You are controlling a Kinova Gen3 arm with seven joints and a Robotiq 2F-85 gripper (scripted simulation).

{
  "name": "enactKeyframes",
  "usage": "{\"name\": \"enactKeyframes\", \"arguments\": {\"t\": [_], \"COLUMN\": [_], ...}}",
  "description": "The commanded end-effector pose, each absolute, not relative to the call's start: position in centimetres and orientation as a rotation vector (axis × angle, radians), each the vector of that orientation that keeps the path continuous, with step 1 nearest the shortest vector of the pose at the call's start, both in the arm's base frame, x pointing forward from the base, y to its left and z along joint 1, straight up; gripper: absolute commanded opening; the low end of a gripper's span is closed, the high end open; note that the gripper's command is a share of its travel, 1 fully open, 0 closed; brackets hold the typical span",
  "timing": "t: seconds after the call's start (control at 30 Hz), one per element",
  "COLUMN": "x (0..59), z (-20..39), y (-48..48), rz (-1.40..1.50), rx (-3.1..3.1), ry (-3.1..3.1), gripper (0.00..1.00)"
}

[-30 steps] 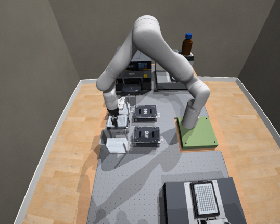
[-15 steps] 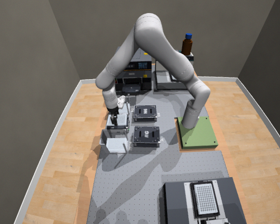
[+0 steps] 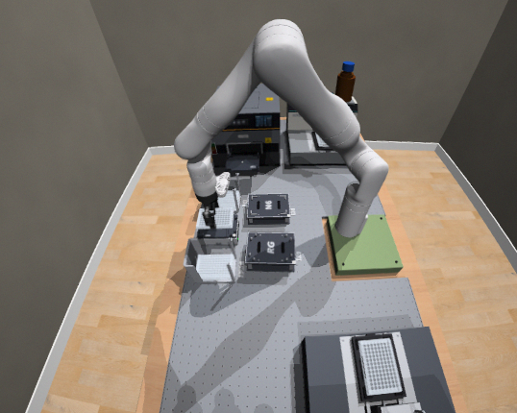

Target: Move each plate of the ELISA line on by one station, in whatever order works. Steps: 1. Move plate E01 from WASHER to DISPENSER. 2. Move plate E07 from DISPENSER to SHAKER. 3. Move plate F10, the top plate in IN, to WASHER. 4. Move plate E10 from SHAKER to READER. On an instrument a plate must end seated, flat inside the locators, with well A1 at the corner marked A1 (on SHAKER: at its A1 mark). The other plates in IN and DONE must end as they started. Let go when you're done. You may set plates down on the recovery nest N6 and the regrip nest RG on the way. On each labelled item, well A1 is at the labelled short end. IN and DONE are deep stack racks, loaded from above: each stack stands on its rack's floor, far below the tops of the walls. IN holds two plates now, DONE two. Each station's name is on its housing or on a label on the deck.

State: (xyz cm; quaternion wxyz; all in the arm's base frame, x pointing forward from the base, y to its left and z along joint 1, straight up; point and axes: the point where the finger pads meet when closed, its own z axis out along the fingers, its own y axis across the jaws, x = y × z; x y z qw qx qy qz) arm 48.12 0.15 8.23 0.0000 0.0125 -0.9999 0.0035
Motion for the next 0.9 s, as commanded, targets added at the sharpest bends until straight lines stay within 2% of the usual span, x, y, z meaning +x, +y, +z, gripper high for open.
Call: {"name": "enactKeyframes", "arguments": {"t": [0.0, 0.87], "x": [48.2, 48.2], "z": [8.6, 11.7], "y": [0.2, 0.2], "rz": [0.011, 0.011], "rx": [0.039, 0.039], "ry": [-3.143, -3.143], "gripper": [0.94, 0.94]}}
